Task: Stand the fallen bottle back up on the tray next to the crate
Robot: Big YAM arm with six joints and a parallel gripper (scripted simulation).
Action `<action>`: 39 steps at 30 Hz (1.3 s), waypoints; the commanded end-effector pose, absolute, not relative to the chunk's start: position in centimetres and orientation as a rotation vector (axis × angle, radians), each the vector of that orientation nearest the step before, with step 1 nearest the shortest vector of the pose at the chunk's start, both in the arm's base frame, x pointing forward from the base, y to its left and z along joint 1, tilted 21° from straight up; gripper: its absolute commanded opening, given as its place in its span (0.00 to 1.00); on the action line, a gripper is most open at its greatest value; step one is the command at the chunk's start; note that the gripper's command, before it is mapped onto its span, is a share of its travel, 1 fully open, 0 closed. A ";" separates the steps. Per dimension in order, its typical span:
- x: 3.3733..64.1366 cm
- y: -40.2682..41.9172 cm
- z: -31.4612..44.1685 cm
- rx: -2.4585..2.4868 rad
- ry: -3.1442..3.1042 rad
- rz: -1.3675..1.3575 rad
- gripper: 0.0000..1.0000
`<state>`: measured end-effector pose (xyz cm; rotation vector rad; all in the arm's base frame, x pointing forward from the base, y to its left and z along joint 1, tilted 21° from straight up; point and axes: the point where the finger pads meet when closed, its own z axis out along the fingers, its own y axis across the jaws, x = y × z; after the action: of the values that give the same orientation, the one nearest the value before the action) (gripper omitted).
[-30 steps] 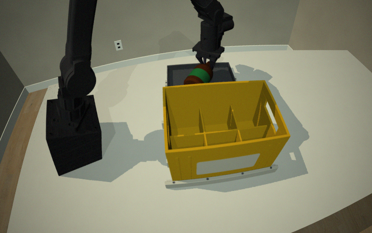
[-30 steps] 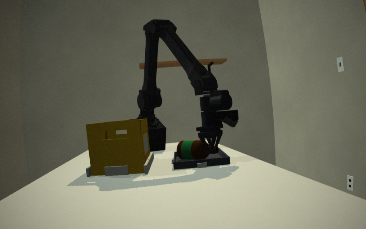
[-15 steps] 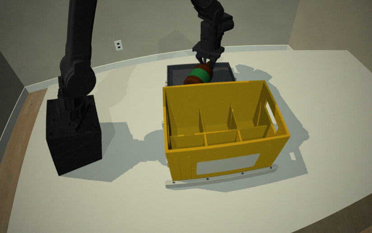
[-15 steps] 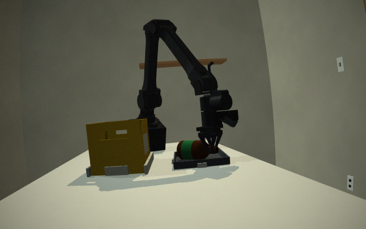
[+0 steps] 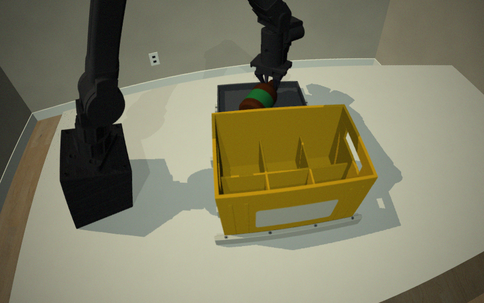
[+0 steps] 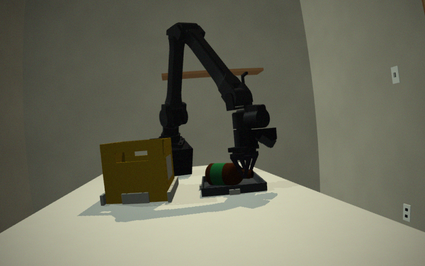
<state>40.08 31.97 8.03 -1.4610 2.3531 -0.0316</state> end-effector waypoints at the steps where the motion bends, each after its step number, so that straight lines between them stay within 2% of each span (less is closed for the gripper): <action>1: 41.1 31.6 8.5 -1.444 2.350 -0.041 0.00; 39: 40.9 31.5 9.5 -1.439 2.344 -0.039 0.00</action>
<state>40.08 31.97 8.03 -1.4610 2.3531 -0.0316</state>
